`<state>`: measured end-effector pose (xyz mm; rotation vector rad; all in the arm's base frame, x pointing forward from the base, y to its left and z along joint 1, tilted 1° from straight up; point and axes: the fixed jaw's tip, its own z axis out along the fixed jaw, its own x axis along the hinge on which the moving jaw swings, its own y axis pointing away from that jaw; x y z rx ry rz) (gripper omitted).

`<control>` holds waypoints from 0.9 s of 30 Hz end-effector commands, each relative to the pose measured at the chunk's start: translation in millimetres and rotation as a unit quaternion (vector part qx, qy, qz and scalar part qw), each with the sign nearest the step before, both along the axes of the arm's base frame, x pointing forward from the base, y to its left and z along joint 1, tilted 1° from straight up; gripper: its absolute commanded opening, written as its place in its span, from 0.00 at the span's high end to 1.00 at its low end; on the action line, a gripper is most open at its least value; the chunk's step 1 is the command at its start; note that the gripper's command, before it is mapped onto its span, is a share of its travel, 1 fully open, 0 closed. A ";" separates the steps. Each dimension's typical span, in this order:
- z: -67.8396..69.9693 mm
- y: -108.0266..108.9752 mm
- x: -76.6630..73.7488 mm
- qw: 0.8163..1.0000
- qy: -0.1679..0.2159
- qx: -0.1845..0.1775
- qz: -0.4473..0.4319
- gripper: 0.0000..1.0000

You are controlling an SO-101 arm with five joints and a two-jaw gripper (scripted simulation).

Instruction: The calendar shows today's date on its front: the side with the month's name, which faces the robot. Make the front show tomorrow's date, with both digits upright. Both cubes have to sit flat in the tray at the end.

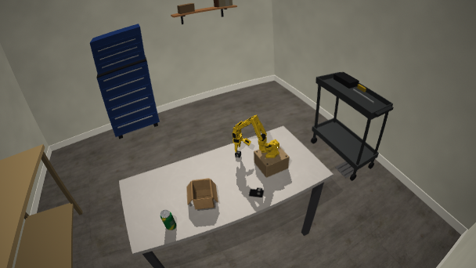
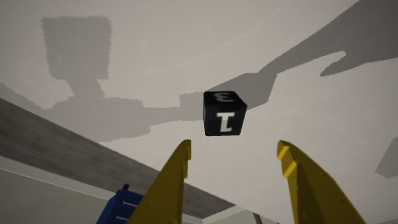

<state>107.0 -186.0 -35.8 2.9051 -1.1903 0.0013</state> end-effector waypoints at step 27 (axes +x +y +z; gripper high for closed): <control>-12.2 -3.1 0.2 1.000 -0.002 -0.002 0.001 0.65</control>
